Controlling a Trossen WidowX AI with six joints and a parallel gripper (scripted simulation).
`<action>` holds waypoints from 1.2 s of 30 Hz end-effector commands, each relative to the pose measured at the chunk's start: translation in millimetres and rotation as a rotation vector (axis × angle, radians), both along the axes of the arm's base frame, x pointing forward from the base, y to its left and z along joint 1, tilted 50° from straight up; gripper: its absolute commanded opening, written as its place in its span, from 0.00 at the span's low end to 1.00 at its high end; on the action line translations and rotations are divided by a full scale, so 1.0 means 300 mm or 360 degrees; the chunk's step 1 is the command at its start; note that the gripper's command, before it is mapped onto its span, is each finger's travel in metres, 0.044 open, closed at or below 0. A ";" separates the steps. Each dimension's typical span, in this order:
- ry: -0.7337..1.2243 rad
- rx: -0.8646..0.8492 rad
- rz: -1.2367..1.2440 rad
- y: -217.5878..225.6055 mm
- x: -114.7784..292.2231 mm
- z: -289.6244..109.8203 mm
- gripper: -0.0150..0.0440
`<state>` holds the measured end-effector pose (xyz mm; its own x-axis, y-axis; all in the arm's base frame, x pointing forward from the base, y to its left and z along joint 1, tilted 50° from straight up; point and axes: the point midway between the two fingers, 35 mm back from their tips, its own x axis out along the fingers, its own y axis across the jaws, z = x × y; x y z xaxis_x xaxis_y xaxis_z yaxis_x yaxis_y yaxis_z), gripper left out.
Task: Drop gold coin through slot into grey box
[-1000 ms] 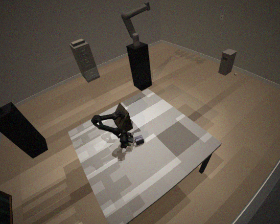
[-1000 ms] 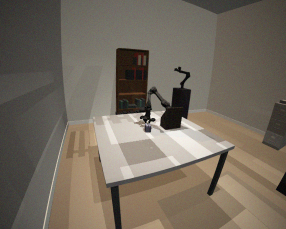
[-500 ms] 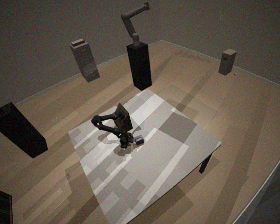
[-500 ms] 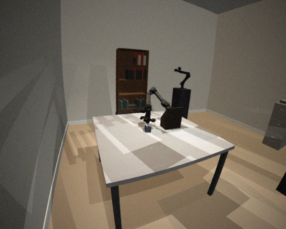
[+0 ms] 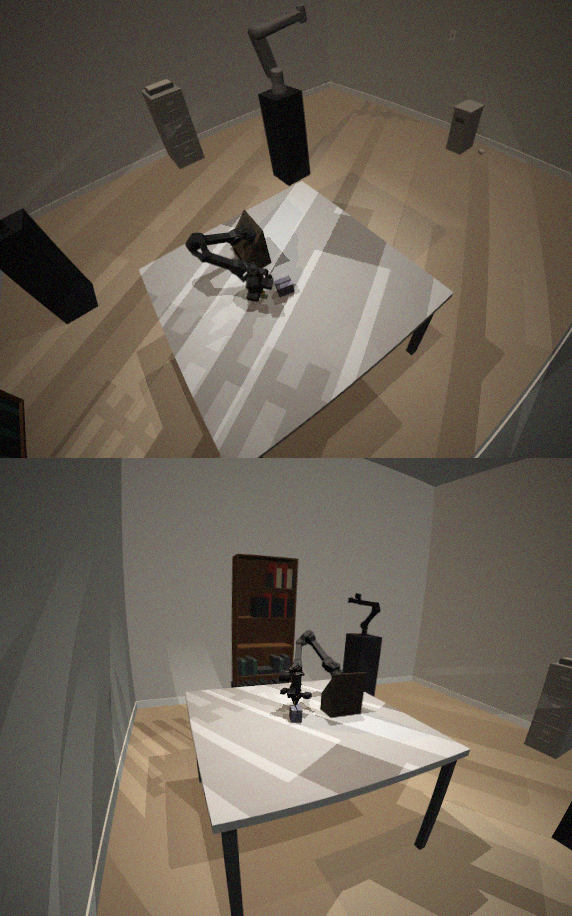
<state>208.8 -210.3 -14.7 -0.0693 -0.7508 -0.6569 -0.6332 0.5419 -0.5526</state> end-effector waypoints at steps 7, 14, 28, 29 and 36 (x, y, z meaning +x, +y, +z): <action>-0.0021 -0.0003 -0.0012 0.055 0.020 0.055 0.25; -0.0022 -0.0003 -0.0013 0.098 0.024 0.092 0.25; -0.0015 -0.0020 -0.0008 0.179 0.015 0.173 0.25; -0.0015 -0.0021 -0.0007 0.182 0.015 0.176 0.25; 0.0155 -0.0006 0.0139 0.178 0.011 0.183 0.25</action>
